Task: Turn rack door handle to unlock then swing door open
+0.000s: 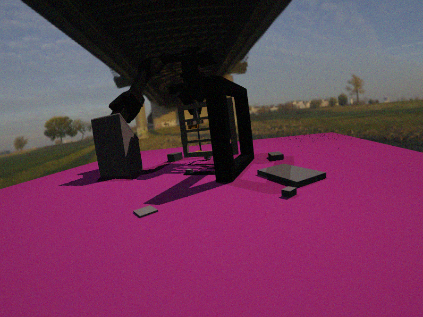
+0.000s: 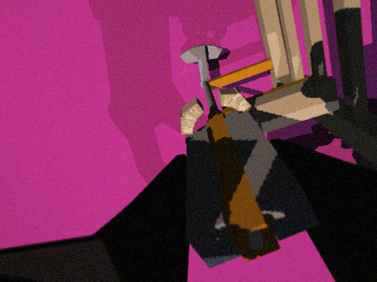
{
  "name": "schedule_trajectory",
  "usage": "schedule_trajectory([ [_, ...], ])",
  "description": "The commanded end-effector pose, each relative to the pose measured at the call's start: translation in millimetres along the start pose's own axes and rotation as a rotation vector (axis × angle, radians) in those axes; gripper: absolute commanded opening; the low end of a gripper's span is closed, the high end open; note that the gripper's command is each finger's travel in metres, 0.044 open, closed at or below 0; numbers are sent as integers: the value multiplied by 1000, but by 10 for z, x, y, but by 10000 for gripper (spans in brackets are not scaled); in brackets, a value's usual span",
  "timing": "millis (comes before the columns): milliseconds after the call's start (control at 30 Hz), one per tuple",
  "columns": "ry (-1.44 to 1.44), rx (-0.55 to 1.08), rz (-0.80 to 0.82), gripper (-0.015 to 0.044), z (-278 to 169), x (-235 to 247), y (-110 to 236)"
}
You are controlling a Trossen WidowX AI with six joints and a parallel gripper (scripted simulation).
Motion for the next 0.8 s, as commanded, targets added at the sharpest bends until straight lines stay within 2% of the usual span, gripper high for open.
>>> schedule_trajectory([
  [0, -4, -1, 0, 271, 2, 3, 2],
  [767, -47, -24, -5, 280, 16, -4, 334],
])
Point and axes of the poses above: the point midway between the two fingers, 35 mm back from their tips, its own y axis back along the fingers, its own x axis across the jaws, z = x × y, the point moved 2 cm from there along y, back along the fingers, and after that the axes turned 8 degrees about y, right-handed, at the moved point
